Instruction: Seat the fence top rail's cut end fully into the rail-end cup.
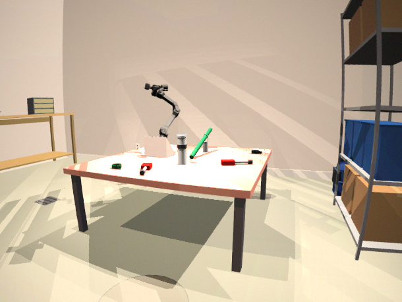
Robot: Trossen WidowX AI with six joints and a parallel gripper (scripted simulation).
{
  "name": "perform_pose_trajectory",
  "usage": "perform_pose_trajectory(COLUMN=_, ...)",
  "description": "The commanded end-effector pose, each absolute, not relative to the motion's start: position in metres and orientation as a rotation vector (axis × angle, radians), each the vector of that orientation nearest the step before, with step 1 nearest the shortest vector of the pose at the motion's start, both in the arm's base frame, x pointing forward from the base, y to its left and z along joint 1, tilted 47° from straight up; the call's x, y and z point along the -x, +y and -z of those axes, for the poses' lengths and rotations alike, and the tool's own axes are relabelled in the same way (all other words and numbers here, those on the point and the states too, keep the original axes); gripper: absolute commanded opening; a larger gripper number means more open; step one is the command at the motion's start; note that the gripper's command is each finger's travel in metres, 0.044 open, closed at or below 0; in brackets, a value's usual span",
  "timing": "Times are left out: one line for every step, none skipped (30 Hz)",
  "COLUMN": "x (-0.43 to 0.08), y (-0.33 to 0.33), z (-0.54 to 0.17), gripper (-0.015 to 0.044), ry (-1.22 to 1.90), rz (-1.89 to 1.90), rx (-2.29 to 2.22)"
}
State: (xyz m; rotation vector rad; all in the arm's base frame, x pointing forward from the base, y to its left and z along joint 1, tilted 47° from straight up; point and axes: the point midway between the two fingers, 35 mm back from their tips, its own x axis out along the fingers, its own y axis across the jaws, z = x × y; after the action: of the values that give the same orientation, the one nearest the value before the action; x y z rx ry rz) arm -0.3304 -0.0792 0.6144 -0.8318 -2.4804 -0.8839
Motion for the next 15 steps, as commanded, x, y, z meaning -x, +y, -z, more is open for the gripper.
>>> perform_pose_trajectory(x=0.343, y=-0.136, z=-0.593, gripper=0.0440, ry=-2.424, rz=1.202, rx=0.610)
perform_pose_trajectory(x=0.344, y=-0.150, z=-0.589, gripper=0.0440, ry=-2.397, rz=1.273, rx=0.553)
perform_pose_trajectory(x=0.344, y=-0.164, z=-0.583, gripper=0.0440, ry=-2.367, rz=1.342, rx=0.495)
perform_pose_trajectory(x=0.344, y=-0.178, z=-0.578, gripper=0.0440, ry=-2.332, rz=1.408, rx=0.437)
perform_pose_trajectory(x=0.343, y=-0.193, z=-0.572, gripper=0.0440, ry=-2.293, rz=1.471, rx=0.378)
perform_pose_trajectory(x=0.341, y=-0.206, z=-0.566, gripper=0.0440, ry=-2.252, rz=1.528, rx=0.323)
perform_pose_trajectory(x=0.339, y=-0.220, z=-0.560, gripper=0.0440, ry=-2.209, rz=1.581, rx=0.267)
perform_pose_trajectory(x=0.336, y=-0.234, z=-0.554, gripper=0.0440, ry=-2.162, rz=1.631, rx=0.212)
perform_pose_trajectory(x=0.333, y=-0.247, z=-0.548, gripper=0.0440, ry=-2.112, rz=1.678, rx=0.158)
perform_pose_trajectory(x=0.329, y=-0.260, z=-0.541, gripper=0.0440, ry=-2.060, rz=1.722, rx=0.105)
perform_pose_trajectory(x=0.324, y=-0.273, z=-0.534, gripper=0.0440, ry=-2.004, rz=1.763, rx=0.052)
perform_pose_trajectory(x=0.319, y=-0.286, z=-0.528, gripper=0.0440, ry=-1.947, rz=1.800, rx=0.001)
perform_pose_trajectory(x=0.314, y=-0.299, z=-0.520, gripper=0.0440, ry=-1.887, rz=1.834, rx=-0.049)
perform_pose_trajectory(x=0.307, y=-0.311, z=-0.513, gripper=0.0440, ry=-1.825, rz=1.865, rx=-0.098)
perform_pose_trajectory(x=0.301, y=-0.323, z=-0.506, gripper=0.0440, ry=-1.761, rz=1.892, rx=-0.145)
